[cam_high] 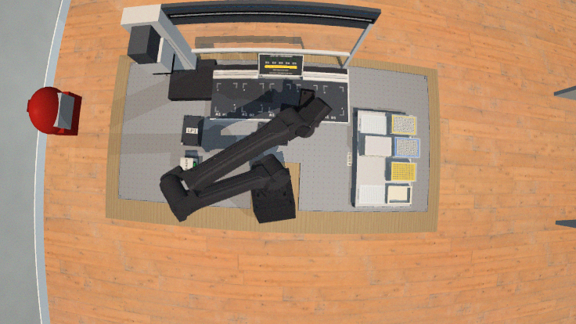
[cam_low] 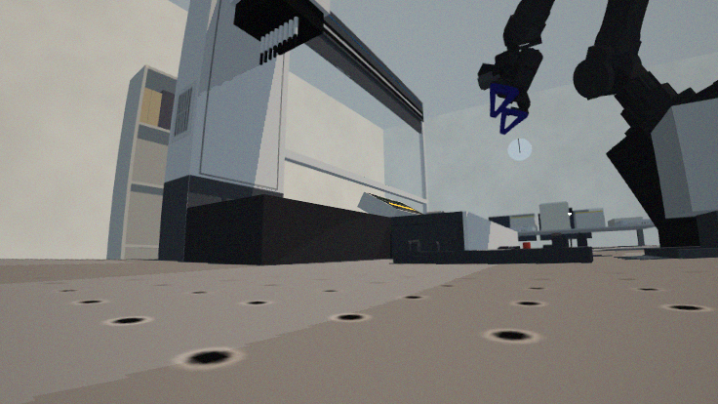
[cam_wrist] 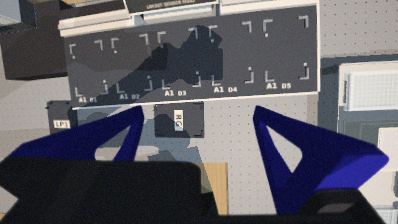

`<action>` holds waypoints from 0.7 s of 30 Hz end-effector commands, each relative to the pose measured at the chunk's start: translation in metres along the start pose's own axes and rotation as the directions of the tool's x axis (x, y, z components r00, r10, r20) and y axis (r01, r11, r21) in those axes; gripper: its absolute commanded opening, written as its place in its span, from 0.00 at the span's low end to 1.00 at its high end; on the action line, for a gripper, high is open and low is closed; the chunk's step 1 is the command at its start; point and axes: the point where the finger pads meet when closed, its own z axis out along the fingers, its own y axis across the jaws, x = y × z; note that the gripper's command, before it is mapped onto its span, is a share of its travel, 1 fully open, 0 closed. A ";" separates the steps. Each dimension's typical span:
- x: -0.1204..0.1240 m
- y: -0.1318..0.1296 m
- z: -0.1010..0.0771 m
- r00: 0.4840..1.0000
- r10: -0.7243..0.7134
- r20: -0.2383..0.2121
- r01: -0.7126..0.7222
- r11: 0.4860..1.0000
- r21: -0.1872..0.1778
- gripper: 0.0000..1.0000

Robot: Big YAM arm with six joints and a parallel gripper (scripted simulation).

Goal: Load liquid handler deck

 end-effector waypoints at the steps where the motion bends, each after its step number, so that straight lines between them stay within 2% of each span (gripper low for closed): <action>1: -0.003 0.000 -0.001 1.000 -0.005 0.004 0.005 1.000 0.002 1.00; 17: -0.003 0.000 -0.001 1.000 -0.005 0.004 0.005 1.000 0.002 1.00; 18: -0.025 0.007 -0.015 0.998 -0.066 0.016 0.066 0.998 0.020 1.00; 21: -0.018 0.018 -0.020 0.996 -0.077 -0.037 0.078 0.996 0.031 1.00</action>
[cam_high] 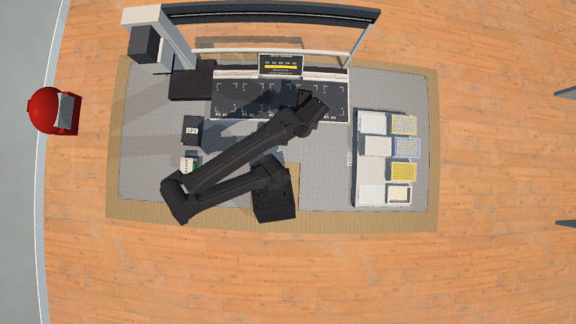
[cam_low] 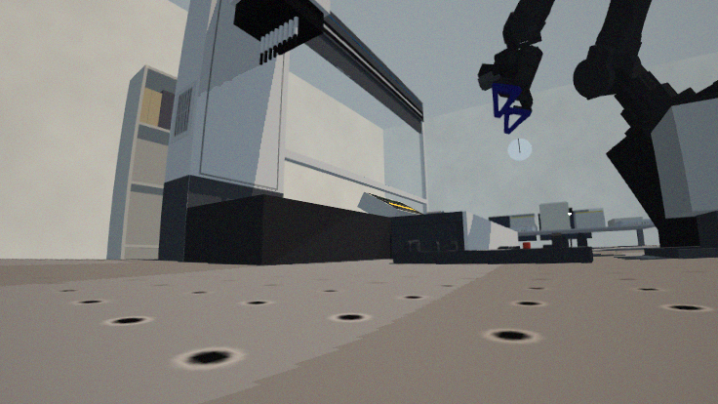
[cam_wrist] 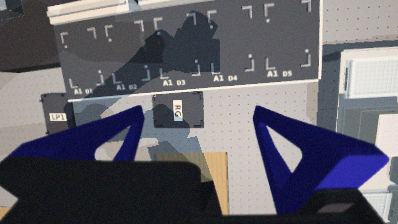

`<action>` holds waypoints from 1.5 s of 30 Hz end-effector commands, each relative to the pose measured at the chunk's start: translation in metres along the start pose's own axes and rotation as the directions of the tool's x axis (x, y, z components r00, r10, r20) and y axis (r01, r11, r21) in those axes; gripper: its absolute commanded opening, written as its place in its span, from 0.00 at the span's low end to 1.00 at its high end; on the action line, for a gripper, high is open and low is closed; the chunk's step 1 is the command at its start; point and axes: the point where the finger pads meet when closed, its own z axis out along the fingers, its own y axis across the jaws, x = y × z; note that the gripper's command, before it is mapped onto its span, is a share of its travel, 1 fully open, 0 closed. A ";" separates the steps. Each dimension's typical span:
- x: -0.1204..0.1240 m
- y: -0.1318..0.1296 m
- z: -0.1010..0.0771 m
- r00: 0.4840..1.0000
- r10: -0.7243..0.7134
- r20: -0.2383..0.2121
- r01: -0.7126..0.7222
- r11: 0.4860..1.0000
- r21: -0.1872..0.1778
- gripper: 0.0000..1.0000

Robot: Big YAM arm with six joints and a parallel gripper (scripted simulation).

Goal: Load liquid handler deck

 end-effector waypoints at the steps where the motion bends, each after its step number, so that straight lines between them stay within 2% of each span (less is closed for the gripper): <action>1: -0.025 0.018 -0.021 0.997 -0.073 0.006 0.073 0.997 0.013 1.00; 11: 0.008 0.056 -0.032 0.981 -0.079 -0.176 0.087 0.995 0.038 1.00; 13: 0.008 0.056 -0.032 0.981 -0.079 -0.176 0.087 0.995 0.038 1.00; 16: 0.018 0.068 -0.035 0.970 -0.082 -0.229 0.094 0.995 0.043 1.00; 17: 0.019 0.066 -0.032 0.961 -0.075 -0.264 0.089 0.995 0.041 1.00; 25: 0.020 0.066 -0.029 0.908 -0.085 -0.410 0.118 0.991 0.057 1.00; 27: 0.020 0.066 -0.029 0.908 -0.085 -0.410 0.118 0.991 0.057 1.00; 28: 0.018 0.063 -0.033 0.918 -0.073 -0.389 0.111 0.991 0.076 1.00; 30: 0.018 0.063 -0.033 0.918 -0.073 -0.389 0.111 0.991 0.076 1.00; 32: 0.049 0.052 -0.023 0.893 -0.031 -0.448 0.068 0.995 0.068 1.00; 33: 0.051 0.047 -0.023 0.893 -0.009 -0.450 0.048 0.996 0.076 1.00; 39: 0.059 0.019 -0.030 0.893 0.111 -0.436 -0.061 0.990 0.128 1.00; 45: 0.057 -0.011 -0.041 0.889 0.220 -0.402 -0.157 0.970 0.184 1.00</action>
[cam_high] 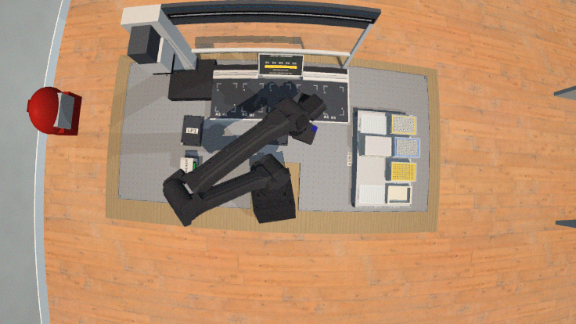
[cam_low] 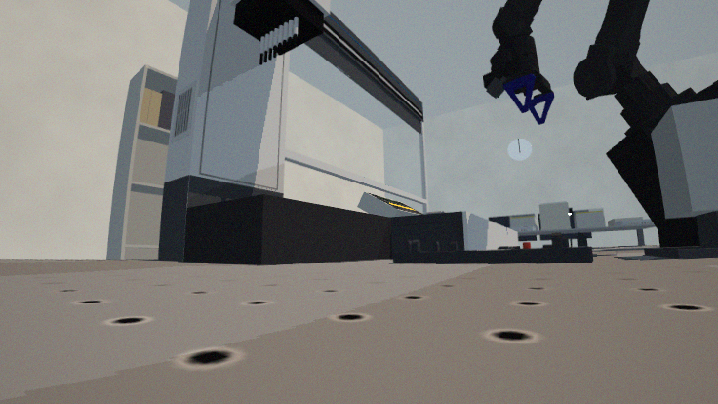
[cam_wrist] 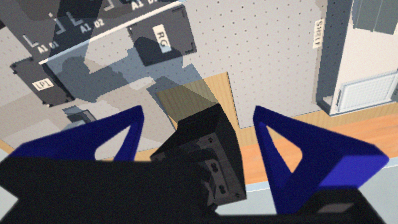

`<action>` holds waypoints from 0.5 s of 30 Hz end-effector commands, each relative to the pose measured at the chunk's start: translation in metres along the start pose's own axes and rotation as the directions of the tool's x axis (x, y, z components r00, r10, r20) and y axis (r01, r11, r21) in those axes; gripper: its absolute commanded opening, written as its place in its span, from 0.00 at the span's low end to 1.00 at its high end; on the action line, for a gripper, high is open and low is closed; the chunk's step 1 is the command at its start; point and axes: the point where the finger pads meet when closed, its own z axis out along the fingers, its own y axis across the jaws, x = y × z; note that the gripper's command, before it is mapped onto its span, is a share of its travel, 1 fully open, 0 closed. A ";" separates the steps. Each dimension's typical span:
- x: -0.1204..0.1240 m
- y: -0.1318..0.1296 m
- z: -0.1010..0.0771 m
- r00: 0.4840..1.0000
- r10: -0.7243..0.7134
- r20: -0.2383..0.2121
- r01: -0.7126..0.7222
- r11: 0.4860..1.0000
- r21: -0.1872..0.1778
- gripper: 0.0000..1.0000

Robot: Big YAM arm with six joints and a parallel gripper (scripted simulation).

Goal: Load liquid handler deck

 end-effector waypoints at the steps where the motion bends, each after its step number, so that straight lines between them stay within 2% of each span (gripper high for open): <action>1: -0.004 -0.013 -0.009 1.000 -0.016 0.005 0.016 1.000 0.008 1.00; 4: -0.008 -0.025 -0.014 1.000 0.018 0.018 -0.018 1.000 0.017 1.00; 6: -0.017 -0.039 -0.021 0.998 0.042 0.046 -0.043 0.998 0.038 1.00; 15: -0.010 -0.090 -0.020 0.975 0.218 0.048 -0.220 0.975 0.042 1.00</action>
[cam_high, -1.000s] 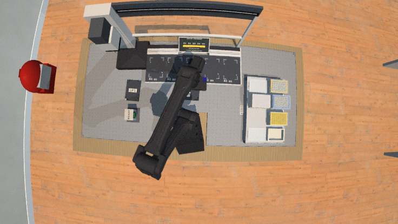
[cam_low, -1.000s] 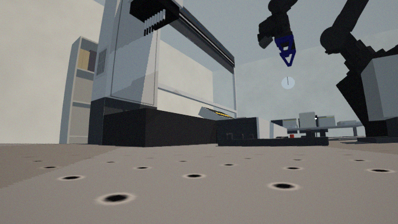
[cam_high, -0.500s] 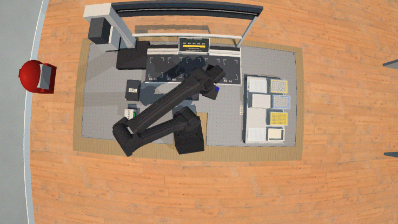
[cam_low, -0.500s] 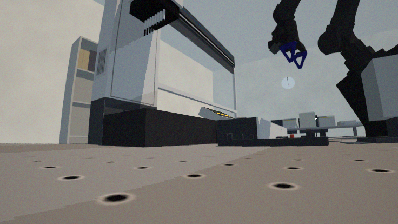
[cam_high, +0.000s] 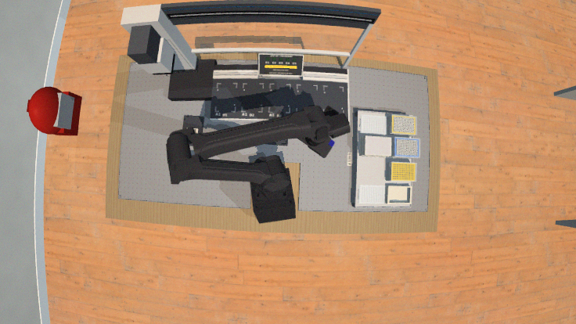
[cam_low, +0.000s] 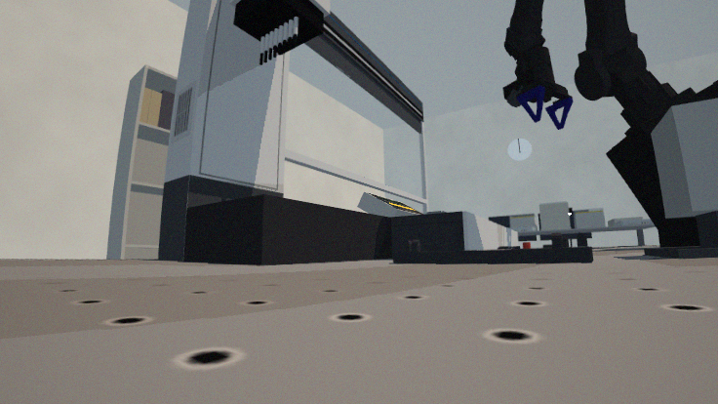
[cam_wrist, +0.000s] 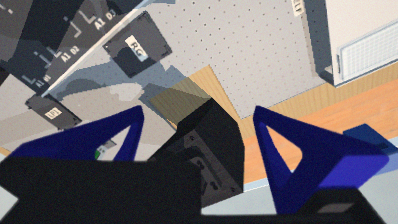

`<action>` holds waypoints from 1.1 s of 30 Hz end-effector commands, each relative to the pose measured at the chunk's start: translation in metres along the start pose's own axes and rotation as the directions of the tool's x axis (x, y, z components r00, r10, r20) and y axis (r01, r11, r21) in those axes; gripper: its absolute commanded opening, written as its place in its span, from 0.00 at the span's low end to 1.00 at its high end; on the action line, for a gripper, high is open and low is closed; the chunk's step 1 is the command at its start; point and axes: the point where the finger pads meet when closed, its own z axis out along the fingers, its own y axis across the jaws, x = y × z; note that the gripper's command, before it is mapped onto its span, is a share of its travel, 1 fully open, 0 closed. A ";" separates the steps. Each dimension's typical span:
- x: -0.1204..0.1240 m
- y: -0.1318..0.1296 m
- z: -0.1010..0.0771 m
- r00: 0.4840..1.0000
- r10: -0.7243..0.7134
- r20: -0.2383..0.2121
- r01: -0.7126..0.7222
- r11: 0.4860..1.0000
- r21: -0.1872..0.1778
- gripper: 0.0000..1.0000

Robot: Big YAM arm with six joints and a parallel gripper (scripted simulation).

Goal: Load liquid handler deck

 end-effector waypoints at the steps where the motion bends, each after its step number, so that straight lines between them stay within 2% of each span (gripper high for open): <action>1: -0.026 -0.021 -0.023 0.998 0.001 0.060 -0.004 0.999 0.042 1.00; 4: -0.027 -0.027 -0.023 0.998 0.021 0.060 -0.024 0.999 0.041 1.00; 12: -0.030 -0.071 -0.022 0.977 0.203 0.062 -0.205 0.978 0.038 1.00; 19: -0.033 -0.108 -0.022 0.939 0.338 0.064 -0.341 0.940 0.034 1.00; 21: -0.033 -0.108 -0.022 0.939 0.338 0.064 -0.341 0.940 0.034 1.00; 33: -0.038 -0.172 -0.022 0.830 0.553 0.067 -0.556 0.831 0.027 1.00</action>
